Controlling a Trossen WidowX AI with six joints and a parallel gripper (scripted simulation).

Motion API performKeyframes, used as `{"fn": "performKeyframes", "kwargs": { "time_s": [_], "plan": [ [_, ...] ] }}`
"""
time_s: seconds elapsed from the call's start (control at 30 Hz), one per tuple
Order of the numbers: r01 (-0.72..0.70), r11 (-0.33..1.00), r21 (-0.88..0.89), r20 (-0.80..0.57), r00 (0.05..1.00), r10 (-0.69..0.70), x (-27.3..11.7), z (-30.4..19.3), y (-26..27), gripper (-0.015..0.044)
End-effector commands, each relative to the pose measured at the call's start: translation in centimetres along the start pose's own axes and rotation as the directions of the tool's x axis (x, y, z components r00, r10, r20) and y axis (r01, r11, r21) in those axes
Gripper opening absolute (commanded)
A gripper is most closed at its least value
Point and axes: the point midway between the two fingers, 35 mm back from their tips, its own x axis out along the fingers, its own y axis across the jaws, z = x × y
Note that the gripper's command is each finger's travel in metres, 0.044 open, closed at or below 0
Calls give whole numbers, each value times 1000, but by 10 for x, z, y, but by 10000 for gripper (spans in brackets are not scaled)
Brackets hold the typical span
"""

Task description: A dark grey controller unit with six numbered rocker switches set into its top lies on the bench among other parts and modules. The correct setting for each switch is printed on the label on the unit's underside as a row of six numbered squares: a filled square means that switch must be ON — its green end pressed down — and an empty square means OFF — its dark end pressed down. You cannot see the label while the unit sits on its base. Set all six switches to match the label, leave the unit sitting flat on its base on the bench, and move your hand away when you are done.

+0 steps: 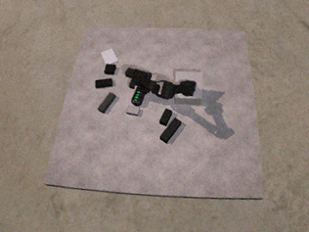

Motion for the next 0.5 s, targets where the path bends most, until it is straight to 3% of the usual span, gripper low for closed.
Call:
{"fn": "performKeyframes", "kwargs": {
  "time_s": [0.0,0.47],
  "plan": [
    [-8,1000,-2,-4,1000,8,-1,-2,0,0],
    [-3,1000,-2,0,1000,3,0,-1,-1,0]
  ]
}}
